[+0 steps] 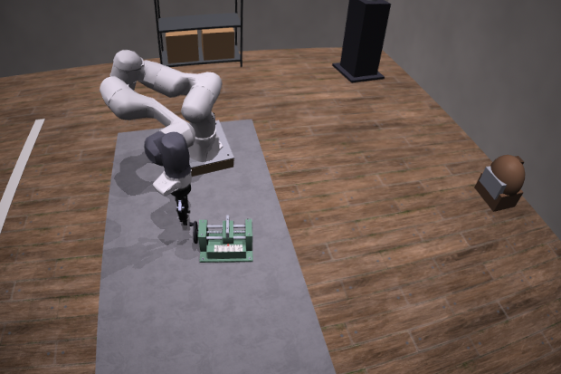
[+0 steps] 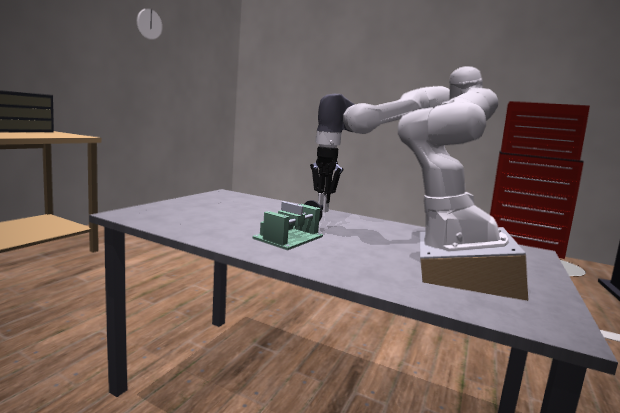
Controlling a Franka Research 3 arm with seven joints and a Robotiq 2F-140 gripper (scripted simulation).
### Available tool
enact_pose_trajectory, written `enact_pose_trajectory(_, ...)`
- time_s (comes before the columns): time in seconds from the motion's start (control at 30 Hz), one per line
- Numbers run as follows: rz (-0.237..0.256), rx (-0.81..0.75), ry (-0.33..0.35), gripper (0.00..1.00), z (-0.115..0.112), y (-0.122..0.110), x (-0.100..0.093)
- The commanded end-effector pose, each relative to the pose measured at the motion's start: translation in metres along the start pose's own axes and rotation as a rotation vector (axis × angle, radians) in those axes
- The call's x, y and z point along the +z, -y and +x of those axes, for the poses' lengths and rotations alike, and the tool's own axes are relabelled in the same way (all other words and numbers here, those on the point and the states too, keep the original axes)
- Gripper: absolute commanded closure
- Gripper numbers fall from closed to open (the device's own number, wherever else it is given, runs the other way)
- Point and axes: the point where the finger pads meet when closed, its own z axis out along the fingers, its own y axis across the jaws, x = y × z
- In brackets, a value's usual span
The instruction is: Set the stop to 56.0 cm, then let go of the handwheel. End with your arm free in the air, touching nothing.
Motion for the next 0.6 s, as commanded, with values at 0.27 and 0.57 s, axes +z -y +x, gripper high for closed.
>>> enact_pose_trajectory(0.27,0.006,-0.001,0.003,0.96,-0.0006,0.0065,-0.0055)
enact_pose_trajectory(0.57,0.006,-0.001,0.003,0.96,-0.0006,0.0098,-0.0075)
